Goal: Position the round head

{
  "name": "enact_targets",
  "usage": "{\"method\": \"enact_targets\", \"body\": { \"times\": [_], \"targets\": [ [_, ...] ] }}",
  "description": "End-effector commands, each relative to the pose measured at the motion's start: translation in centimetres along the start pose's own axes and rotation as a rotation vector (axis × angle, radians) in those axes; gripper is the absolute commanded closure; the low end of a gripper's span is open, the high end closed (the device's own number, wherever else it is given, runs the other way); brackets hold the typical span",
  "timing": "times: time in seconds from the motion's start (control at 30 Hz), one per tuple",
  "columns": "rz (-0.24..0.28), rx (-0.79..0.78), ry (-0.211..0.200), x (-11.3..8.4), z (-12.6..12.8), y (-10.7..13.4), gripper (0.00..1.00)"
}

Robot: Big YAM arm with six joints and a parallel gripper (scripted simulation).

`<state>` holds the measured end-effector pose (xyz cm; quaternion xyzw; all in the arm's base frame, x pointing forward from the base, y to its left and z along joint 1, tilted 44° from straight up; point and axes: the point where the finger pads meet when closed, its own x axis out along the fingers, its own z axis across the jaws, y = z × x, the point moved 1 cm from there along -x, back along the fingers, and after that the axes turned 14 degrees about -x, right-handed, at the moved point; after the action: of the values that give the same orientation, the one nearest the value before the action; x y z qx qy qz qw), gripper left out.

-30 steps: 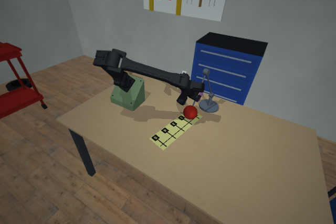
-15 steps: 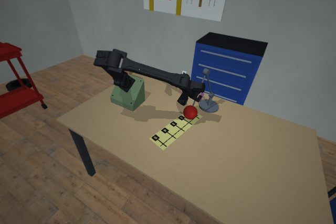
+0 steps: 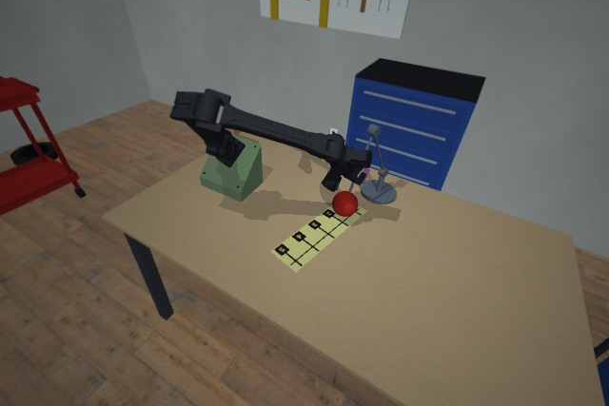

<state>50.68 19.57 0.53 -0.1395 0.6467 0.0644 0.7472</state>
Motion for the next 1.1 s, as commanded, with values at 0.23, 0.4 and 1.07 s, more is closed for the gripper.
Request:
{"method": "enact_targets", "body": {
  "times": [0.23, 0.4, 1.07],
  "targets": [
    [-0.002, 0.015, -0.03, -0.14, 1.47, -1.05, 0.0],
    [-0.002, 0.015, -0.03, -0.11, 1.66, -1.26, 0.0],
    [-0.002, 0.015, -0.03, -0.33, 1.89, -1.17, 0.0]
  ]
}}
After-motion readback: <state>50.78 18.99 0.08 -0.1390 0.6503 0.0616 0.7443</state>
